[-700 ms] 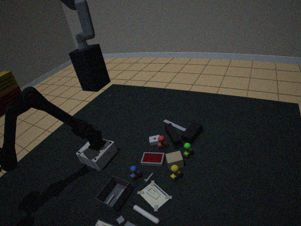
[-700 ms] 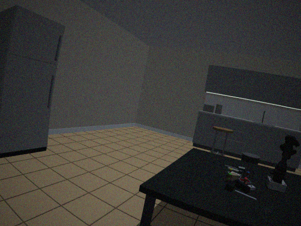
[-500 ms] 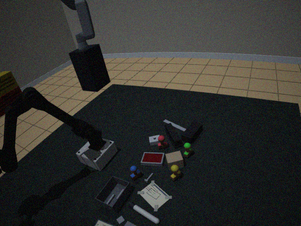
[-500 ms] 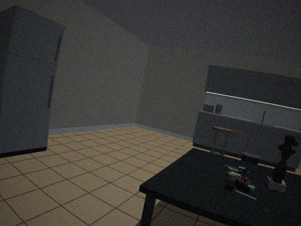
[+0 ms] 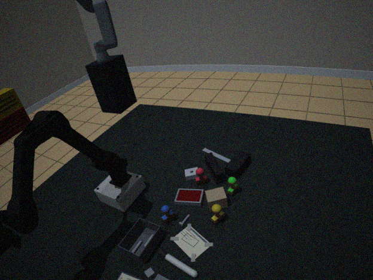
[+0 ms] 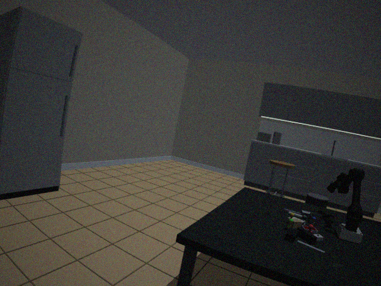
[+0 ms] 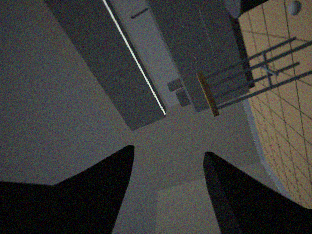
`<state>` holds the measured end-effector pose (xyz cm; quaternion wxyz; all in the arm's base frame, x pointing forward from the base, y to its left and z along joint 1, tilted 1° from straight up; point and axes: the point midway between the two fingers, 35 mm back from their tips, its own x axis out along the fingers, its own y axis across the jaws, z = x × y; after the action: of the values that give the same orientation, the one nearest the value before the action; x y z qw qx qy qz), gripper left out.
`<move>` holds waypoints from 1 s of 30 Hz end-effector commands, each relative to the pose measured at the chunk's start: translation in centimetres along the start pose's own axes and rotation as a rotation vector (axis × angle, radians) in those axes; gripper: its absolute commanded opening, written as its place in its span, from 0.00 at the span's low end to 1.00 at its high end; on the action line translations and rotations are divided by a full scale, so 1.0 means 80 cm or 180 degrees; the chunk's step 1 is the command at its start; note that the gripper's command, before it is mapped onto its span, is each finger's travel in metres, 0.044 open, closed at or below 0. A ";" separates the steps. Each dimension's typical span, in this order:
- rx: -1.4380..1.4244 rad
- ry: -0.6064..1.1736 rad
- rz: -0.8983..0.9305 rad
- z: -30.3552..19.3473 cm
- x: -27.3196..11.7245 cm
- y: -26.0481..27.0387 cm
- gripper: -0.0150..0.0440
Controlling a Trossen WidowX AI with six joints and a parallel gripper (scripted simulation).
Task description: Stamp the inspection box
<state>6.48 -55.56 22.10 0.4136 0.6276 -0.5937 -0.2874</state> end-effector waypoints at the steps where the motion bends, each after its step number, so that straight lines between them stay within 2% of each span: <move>1: -0.0356 0.0084 -0.0312 -0.046 -0.002 -0.040 0.63; 7: -0.0971 0.0481 -0.1054 -0.144 -0.020 -0.135 0.63; 12: -0.1212 0.0934 -0.1475 -0.222 -0.067 -0.195 0.63; 20: -0.1814 0.1429 -0.1975 -0.294 -0.125 -0.258 0.63; 30: -0.3233 0.2738 -0.2755 -0.406 -0.294 -0.351 0.63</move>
<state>43.03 -32.74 11.74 0.6607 0.6309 0.0315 -0.4055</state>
